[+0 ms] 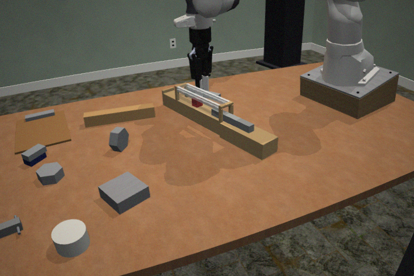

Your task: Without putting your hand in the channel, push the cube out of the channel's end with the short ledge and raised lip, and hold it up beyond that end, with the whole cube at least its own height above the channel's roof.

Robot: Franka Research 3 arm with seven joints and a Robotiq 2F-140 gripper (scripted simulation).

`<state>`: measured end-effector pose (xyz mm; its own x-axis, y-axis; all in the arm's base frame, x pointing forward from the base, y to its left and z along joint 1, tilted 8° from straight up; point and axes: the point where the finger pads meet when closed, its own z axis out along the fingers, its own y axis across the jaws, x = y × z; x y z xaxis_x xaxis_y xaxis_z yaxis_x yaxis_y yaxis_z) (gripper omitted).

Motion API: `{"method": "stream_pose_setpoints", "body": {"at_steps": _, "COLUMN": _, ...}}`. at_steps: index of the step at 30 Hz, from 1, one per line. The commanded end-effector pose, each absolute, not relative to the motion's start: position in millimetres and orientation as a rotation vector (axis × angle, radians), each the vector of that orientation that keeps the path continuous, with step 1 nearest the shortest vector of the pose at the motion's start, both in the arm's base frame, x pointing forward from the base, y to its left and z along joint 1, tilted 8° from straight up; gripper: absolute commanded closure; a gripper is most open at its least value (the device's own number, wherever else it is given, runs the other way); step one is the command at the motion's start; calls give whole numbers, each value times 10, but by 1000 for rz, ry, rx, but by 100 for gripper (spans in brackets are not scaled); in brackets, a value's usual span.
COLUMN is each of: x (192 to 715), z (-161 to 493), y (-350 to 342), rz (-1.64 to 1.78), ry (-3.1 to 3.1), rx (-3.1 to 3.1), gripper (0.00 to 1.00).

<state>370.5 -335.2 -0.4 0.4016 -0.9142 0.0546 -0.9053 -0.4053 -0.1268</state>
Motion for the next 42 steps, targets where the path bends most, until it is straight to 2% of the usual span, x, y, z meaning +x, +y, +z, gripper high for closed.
{"method": "stream_pose_setpoints", "body": {"at_steps": 1, "x": 3715, "z": -3, "y": -3361, "rz": -181, "ry": 1665, "rx": -2567, "gripper": 77}}
{"method": "stream_pose_setpoints", "body": {"at_steps": 6, "x": 3715, "z": -3, "y": -3361, "rz": -181, "ry": 1665, "rx": -2567, "gripper": 77}}
{"method": "stream_pose_setpoints", "body": {"at_steps": 7, "x": 3715, "z": -3, "y": -3361, "rz": -181, "ry": 1665, "rx": -2567, "gripper": 100}}
{"method": "stream_pose_setpoints", "body": {"at_steps": 42, "x": 3713, "z": 8, "y": -3361, "rz": -181, "ry": 1665, "rx": -2567, "gripper": 100}}
